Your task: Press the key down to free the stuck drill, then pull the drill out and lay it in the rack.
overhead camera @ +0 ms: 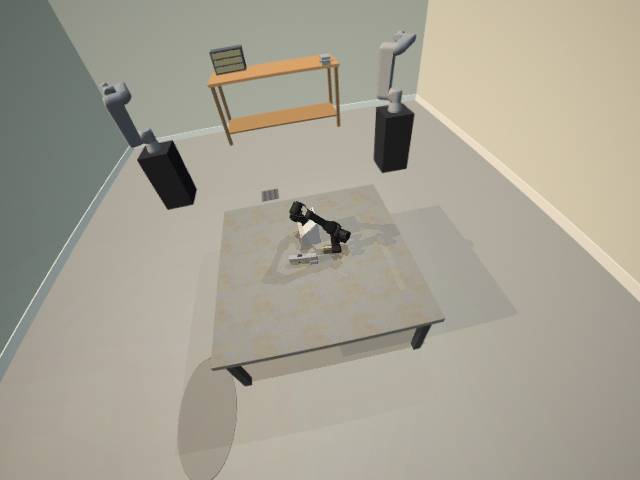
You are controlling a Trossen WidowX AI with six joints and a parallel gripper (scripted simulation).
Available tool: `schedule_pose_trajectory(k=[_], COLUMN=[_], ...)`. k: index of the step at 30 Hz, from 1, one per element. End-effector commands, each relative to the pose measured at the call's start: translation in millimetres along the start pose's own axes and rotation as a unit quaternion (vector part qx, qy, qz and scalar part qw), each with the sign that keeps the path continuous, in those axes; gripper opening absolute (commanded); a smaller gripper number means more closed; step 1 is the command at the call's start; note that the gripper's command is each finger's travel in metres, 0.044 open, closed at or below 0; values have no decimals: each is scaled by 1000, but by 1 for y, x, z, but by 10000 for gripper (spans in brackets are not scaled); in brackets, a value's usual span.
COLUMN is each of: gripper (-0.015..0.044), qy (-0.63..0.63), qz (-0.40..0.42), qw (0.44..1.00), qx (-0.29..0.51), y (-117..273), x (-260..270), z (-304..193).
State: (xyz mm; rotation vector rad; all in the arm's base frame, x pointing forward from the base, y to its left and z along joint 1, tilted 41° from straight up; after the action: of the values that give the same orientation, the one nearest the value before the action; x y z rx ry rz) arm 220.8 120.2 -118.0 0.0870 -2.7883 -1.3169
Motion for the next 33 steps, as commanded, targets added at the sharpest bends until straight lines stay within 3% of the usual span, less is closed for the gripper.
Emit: schedule_pose_trajectory(k=[1,33], gripper=[0,0], qy=[5,5], qz=[-1,-1], qw=[1000,1000], qx=[4,5], y=[-5,-11], x=[2,4], z=[-1,-5])
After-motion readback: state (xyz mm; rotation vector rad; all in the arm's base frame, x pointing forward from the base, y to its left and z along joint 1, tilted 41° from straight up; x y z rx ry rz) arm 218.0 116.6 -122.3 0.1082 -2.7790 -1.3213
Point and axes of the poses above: the point midway between the two fingers, 35 mm back from their tips, its own y axis back along the fingers, its own x axis across the jaws, z = x × y, the point moved 7 cm from there along y, back along the fingers, and after that the axes turned 13 degrees about y, right-handed, at the moved point
